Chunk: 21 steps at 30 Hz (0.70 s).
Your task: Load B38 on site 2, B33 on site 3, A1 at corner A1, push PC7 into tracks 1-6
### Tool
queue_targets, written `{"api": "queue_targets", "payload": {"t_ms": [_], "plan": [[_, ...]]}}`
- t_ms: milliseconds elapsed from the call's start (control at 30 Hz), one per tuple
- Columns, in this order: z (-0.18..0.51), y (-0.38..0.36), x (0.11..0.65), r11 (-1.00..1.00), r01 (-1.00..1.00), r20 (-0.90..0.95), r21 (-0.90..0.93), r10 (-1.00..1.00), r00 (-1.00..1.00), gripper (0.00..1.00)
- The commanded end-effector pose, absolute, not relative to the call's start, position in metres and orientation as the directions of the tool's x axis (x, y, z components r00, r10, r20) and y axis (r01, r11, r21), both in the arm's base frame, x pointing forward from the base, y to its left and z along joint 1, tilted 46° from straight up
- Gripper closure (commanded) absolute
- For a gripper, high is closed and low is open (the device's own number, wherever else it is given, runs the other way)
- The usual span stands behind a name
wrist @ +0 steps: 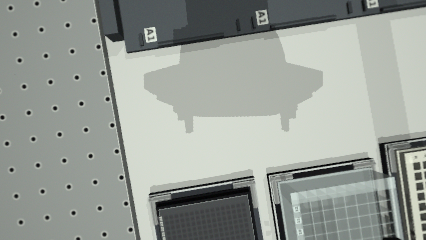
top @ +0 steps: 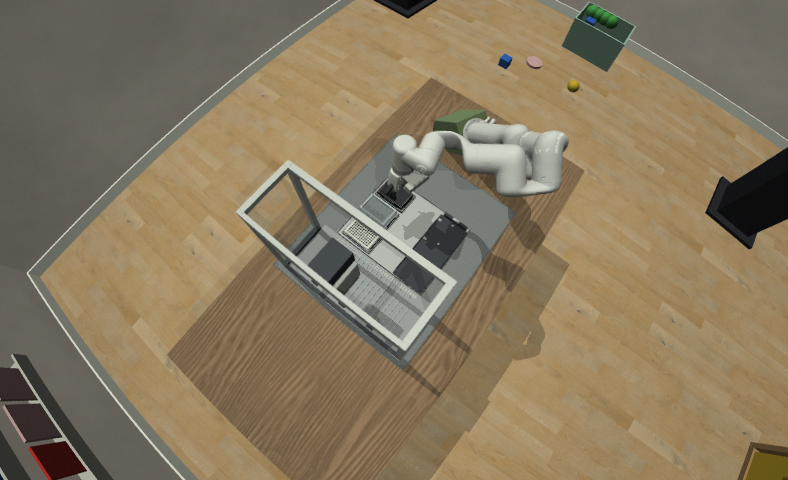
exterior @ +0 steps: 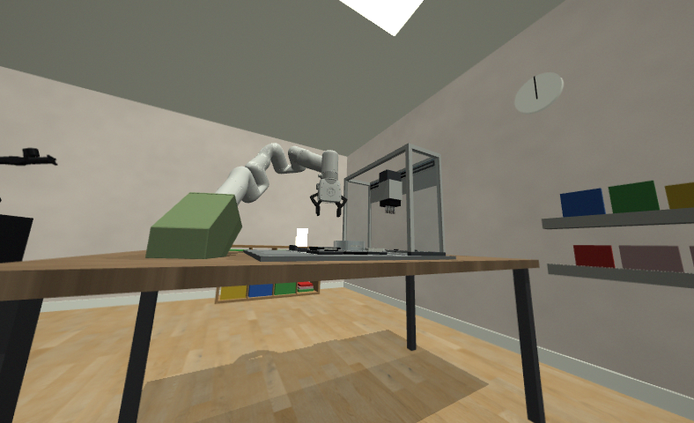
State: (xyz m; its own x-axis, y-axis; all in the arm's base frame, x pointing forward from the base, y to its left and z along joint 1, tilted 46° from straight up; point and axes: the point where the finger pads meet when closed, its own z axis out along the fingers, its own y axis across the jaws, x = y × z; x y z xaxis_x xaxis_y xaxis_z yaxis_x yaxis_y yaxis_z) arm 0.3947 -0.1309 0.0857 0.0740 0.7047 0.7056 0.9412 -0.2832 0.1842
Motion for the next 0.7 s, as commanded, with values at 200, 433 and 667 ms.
{"api": "queue_targets", "payload": {"t_ms": [200, 433, 667], "plan": [[0.051, -0.143, 0.385, -0.212, 0.945, 0.682, 0.249, 0.731, -0.016, 0.00], [0.024, -0.150, 0.374, -0.166, 0.945, 0.666, 0.283, 0.742, -0.069, 0.00], [0.020, -0.151, 0.372, -0.166, 0.945, 0.666, 0.283, 0.742, -0.069, 0.00]]}}
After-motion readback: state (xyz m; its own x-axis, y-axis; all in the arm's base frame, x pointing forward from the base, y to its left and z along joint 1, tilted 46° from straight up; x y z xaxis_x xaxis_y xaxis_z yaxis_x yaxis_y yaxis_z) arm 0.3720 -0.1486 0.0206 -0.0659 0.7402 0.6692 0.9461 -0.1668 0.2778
